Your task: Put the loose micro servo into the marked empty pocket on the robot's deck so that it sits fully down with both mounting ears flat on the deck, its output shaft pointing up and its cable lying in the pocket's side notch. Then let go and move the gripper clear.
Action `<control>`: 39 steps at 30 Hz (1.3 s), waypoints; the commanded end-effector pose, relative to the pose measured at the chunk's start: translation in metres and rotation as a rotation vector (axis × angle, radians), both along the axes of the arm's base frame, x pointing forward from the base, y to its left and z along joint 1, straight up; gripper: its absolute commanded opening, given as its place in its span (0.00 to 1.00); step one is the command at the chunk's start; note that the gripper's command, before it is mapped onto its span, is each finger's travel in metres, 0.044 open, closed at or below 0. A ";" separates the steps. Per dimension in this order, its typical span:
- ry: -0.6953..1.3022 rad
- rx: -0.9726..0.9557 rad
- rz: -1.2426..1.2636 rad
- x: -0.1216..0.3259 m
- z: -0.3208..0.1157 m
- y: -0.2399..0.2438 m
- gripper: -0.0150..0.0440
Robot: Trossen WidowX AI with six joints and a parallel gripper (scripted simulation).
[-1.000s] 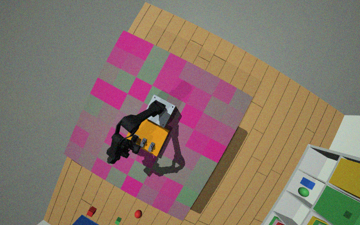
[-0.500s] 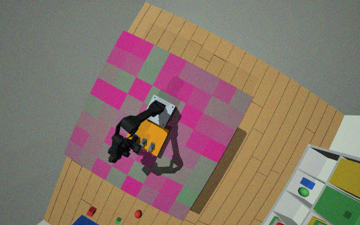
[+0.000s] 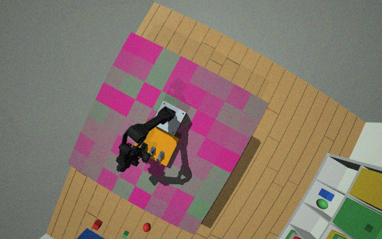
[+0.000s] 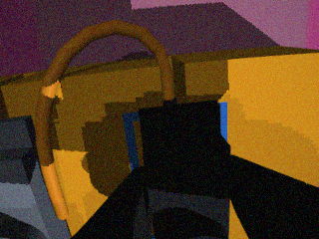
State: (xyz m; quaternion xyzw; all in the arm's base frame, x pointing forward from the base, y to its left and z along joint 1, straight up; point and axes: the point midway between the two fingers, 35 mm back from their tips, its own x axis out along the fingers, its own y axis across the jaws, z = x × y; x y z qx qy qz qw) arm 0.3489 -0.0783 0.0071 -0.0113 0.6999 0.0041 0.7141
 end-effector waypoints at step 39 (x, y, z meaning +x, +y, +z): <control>0.005 -0.001 -0.002 -0.103 0.084 -0.002 1.00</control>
